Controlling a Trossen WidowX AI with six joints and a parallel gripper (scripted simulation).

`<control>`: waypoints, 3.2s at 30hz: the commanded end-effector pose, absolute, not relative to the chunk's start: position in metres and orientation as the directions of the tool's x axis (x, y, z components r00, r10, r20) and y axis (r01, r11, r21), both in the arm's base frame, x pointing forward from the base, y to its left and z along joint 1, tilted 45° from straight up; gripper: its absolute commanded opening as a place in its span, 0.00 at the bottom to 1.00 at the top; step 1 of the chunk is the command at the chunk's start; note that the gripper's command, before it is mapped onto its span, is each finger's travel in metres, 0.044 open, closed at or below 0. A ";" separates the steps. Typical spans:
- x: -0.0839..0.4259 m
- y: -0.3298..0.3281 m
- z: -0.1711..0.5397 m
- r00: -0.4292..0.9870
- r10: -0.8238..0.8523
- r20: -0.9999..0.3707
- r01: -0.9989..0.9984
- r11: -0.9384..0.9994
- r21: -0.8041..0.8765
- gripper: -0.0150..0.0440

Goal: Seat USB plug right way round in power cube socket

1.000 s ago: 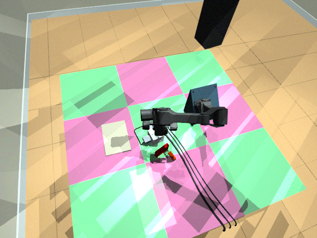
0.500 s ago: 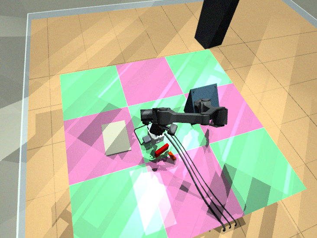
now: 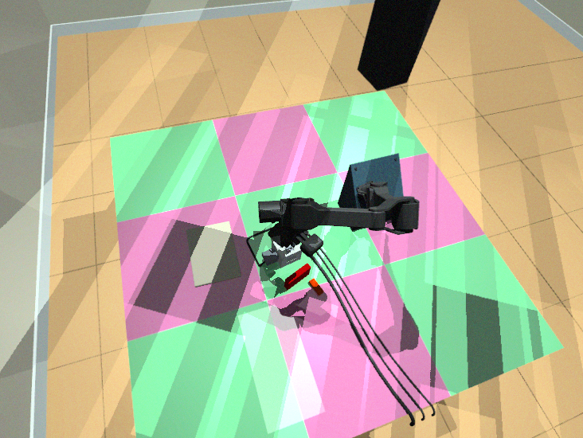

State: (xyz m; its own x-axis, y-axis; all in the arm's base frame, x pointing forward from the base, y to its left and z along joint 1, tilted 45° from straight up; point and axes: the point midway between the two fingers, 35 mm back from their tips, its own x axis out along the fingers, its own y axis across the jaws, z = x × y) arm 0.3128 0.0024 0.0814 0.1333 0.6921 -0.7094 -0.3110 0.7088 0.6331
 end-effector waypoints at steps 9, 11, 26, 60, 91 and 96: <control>0.313 0.003 0.081 0.133 0.692 -0.710 -0.005 0.717 0.697 0.25; 0.313 0.003 0.081 0.133 0.692 -0.710 0.047 0.711 0.702 0.25; 0.313 0.003 0.081 0.133 0.692 -0.710 0.422 0.608 0.672 0.25; 0.313 0.003 0.081 0.133 0.692 -0.710 0.963 0.081 0.259 0.25; 0.313 0.003 0.080 0.135 0.686 -0.715 0.991 -0.077 0.113 0.25; 0.313 0.003 0.080 0.135 0.682 -0.719 0.991 -0.077 0.113 0.25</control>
